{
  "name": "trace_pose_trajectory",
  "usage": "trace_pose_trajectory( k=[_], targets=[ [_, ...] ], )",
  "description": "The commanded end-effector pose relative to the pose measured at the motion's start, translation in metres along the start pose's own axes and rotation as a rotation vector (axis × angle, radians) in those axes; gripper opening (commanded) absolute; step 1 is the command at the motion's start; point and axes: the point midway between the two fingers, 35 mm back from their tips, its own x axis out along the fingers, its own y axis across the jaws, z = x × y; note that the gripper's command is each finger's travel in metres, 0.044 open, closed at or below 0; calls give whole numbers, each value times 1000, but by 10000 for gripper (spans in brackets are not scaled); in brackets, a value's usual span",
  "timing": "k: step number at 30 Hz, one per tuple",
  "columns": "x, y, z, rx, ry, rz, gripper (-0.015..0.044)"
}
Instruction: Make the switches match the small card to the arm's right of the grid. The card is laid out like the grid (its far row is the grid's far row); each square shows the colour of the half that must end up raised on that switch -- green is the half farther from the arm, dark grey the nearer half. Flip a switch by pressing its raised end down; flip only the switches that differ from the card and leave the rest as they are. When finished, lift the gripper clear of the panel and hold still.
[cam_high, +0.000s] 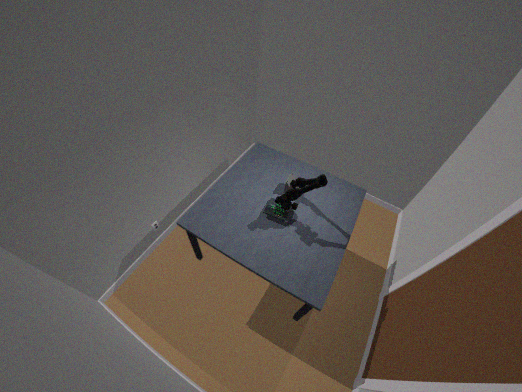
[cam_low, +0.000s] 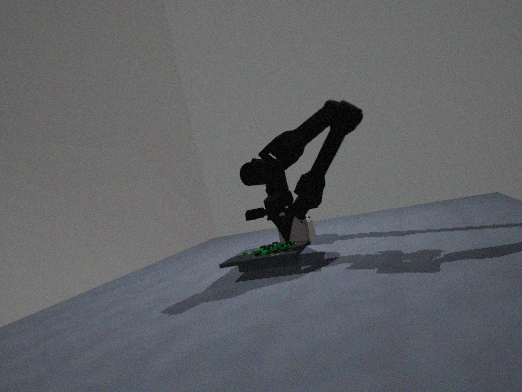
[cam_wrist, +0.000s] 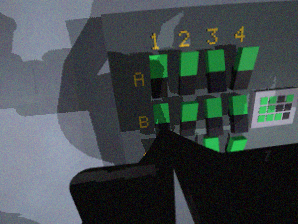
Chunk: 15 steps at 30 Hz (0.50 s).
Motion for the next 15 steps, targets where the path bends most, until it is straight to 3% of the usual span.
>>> trace_pose_trajectory(
  k=[1,15],
  targets=[
    [1,0,0,5,-1,5,0],
    [3,0,0,5,-1,5,0]
  ],
)
